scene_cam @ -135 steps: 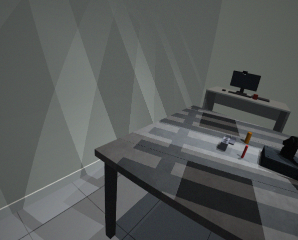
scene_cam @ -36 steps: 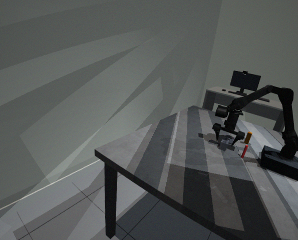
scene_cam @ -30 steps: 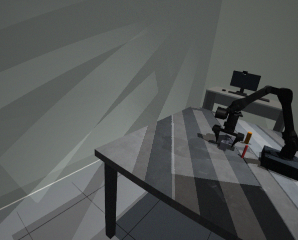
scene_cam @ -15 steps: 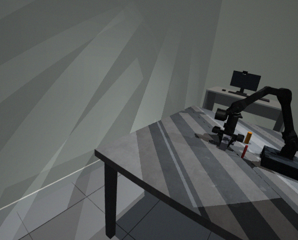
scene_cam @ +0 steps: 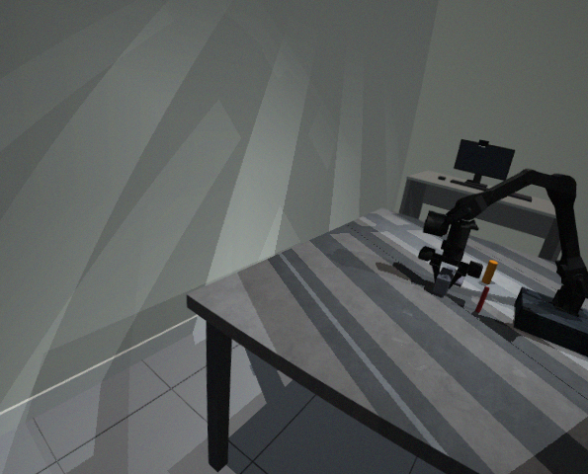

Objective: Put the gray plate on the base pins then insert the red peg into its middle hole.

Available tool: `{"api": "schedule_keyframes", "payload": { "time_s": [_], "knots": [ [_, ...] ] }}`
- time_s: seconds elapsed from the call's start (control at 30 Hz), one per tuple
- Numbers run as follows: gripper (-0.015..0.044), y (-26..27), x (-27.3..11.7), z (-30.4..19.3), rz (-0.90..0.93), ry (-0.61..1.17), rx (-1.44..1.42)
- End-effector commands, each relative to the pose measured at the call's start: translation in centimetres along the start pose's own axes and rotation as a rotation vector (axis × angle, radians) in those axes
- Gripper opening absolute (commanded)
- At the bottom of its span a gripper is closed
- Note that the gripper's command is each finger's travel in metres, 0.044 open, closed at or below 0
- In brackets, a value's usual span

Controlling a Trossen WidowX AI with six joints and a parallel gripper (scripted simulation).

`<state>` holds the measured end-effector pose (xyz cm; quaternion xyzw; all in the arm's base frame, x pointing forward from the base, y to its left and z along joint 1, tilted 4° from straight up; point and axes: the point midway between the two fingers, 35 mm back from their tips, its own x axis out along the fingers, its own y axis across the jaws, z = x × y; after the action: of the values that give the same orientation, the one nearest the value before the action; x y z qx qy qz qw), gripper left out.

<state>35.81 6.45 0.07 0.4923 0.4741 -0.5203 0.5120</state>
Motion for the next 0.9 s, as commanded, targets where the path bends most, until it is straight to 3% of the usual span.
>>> {"api": "schedule_keyframes", "payload": {
  "time_s": [0.0,0.87],
  "knots": [
    [0.0,0.4,-1.5,-0.1,0.014,0.006,-0.001],
    [0.0,0.6,-9.8,0.0,0.016,0.009,0.0]
  ]
}}
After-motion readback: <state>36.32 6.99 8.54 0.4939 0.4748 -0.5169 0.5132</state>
